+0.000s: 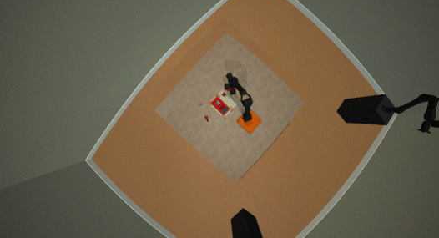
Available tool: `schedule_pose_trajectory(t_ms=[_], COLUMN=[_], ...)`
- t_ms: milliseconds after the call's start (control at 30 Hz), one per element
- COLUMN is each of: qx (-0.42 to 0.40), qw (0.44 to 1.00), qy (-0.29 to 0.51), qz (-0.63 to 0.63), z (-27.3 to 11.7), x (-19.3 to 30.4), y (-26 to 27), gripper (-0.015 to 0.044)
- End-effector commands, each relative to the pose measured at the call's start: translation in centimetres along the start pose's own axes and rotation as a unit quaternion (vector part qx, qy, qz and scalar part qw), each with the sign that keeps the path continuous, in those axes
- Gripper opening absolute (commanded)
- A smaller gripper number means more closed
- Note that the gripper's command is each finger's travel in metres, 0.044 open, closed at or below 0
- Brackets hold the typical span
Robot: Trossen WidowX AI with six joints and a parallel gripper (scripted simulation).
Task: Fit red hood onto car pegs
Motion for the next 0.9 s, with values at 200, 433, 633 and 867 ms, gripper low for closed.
schedule_pose_trajectory(t_ms=[200,433,633,867], qx=[0.001,0.001,0.001,0.001], qw=[1.0,1.0,1.0,1.0], qy=[0.0,0.0,0.0,0.0], qz=[0.0,0.0,0.0,0.0], z=[-1.8,-4.0,-5.9,-7.9], x=[0.0,0.0,0.0,0.0], y=[0.0,0.0,0.0,0.0], gripper=[0.0,0.0,0.0,0.0])
Point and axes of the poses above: the point midway between the two fingers, 35 mm back from their tips, its own z axis out along the fingers, its own y axis across the jaws, x = y × z, the point moved 9 cm from there along -z, back along the fingers, and after that the axes turned 5 degrees about z, right-handed, at the moved point
